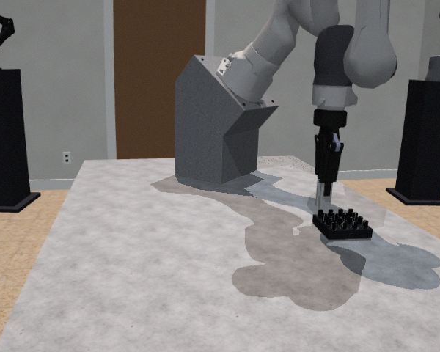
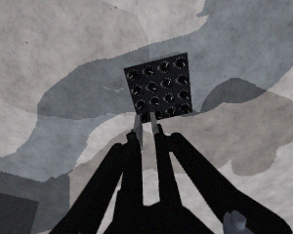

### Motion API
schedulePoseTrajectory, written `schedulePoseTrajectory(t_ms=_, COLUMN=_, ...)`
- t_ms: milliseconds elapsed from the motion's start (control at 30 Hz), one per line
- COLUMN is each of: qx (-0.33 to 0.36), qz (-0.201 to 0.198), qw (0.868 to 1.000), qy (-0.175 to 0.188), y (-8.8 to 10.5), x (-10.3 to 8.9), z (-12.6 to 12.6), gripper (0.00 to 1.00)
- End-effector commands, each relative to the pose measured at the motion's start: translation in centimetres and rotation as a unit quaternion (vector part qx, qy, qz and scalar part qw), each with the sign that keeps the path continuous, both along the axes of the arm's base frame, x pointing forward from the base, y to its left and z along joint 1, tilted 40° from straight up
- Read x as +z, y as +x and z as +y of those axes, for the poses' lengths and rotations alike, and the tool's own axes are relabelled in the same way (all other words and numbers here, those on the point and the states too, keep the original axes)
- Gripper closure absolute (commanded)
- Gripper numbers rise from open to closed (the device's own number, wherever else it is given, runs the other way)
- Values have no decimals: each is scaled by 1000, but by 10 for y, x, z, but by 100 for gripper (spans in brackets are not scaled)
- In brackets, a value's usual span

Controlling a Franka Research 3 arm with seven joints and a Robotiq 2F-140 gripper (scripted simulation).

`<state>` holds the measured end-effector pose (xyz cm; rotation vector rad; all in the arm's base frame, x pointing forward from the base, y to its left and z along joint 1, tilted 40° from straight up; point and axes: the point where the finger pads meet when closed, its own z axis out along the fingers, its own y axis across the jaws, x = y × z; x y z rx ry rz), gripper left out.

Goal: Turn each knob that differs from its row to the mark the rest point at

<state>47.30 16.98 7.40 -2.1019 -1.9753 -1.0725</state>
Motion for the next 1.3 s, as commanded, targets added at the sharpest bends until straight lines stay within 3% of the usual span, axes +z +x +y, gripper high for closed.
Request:
schedulePoseTrajectory(t_ms=0, qx=2, qz=5, qw=1000, qy=-4, y=-7, x=5, z=-8, gripper=88)
schedulePoseTrajectory(t_ms=733, qx=6, qz=3, qw=1000, qy=-7, y=-12, x=13, z=-13, gripper=88)
schedulePoseTrajectory(t_ms=867, qx=72, qz=-38, qw=996, qy=-43, y=-13, x=14, z=-13, gripper=88)
schedulePoseTrajectory(t_ms=967, qx=81, qz=-44, qw=995, qy=-48, y=-13, x=14, z=-13, gripper=88)
schedulePoseTrajectory(t_ms=1267, qx=180, qz=-107, qw=972, qy=-104, y=-15, x=16, z=-15, gripper=88)
